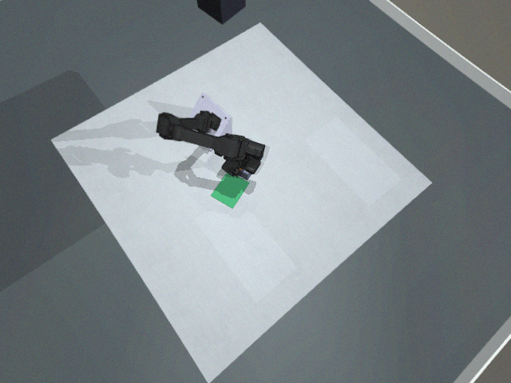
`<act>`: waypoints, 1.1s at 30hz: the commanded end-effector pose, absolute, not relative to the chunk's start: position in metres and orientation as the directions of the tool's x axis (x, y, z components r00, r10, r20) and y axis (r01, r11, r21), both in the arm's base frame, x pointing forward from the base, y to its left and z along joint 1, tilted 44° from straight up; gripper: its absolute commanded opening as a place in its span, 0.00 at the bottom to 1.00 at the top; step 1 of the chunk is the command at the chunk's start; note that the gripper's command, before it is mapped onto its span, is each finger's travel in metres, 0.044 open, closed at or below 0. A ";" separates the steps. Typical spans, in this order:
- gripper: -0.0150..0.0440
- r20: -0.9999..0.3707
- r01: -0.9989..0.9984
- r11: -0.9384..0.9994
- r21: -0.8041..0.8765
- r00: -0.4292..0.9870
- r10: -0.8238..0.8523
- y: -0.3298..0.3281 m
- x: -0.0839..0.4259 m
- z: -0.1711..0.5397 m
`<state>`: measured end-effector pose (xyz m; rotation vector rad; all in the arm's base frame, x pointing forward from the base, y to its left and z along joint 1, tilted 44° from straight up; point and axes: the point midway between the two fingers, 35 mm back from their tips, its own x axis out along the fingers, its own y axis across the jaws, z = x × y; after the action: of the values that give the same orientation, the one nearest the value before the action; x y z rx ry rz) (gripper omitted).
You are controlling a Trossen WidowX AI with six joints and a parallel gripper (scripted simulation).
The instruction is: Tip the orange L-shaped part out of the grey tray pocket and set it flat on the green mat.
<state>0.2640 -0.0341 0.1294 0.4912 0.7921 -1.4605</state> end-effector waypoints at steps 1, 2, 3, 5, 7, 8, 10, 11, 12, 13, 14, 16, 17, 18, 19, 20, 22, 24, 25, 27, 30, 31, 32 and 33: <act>0.25 -0.725 0.982 0.082 -0.167 -0.067 -0.686 -0.050 0.265 0.145; 0.25 -0.725 0.983 0.082 -0.167 -0.066 -0.686 -0.054 0.266 0.148; 0.25 -0.725 0.983 0.082 -0.167 -0.066 -0.686 -0.057 0.266 0.151; 0.25 -0.724 0.983 0.082 -0.167 -0.066 -0.686 -0.064 0.267 0.158; 0.25 -0.724 0.983 0.081 -0.167 -0.066 -0.687 -0.072 0.268 0.165; 0.25 -0.724 0.983 0.081 -0.167 -0.066 -0.687 -0.075 0.268 0.168; 0.25 -0.724 0.983 0.081 -0.167 -0.066 -0.687 -0.082 0.269 0.175; 0.25 -0.723 0.983 0.081 -0.167 -0.066 -0.687 -0.086 0.269 0.178; 0.25 -0.723 0.983 0.081 -0.167 -0.066 -0.687 -0.089 0.269 0.182; 0.25 -0.723 0.983 0.081 -0.167 -0.066 -0.688 -0.092 0.269 0.185; 0.25 -0.723 0.983 0.081 -0.167 -0.066 -0.688 -0.094 0.269 0.187; 0.25 -0.723 0.983 0.081 -0.166 -0.066 -0.688 -0.095 0.269 0.187; 0.25 -0.723 0.983 0.081 -0.166 -0.066 -0.688 -0.095 0.269 0.187; 0.25 -0.723 0.983 0.081 -0.166 -0.066 -0.688 -0.095 0.269 0.187; 0.25 -0.723 0.983 0.081 -0.166 -0.066 -0.688 -0.095 0.269 0.187; 0.25 -0.723 0.983 0.081 -0.166 -0.066 -0.688 -0.095 0.269 0.187; 0.25 -0.723 0.983 0.081 -0.166 -0.066 -0.688 -0.097 0.269 0.186; 0.25 -0.723 0.983 0.081 -0.166 -0.066 -0.688 -0.098 0.269 0.184; 0.25 -0.723 0.983 0.081 -0.166 -0.066 -0.688 -0.099 0.269 0.183; 0.25 -0.723 0.983 0.081 -0.166 -0.065 -0.688 -0.102 0.269 0.180; 0.25 -0.723 0.983 0.081 -0.166 -0.065 -0.688 -0.105 0.269 0.177; 0.25 -0.723 0.983 0.081 -0.166 -0.065 -0.688 -0.106 0.269 0.176; 0.25 -0.723 0.983 0.081 -0.166 -0.065 -0.688 -0.107 0.269 0.175; 0.25 -0.723 0.983 0.081 -0.166 -0.065 -0.688 -0.108 0.269 0.174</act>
<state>0.2696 -0.1035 0.1773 0.4918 0.7841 -1.4592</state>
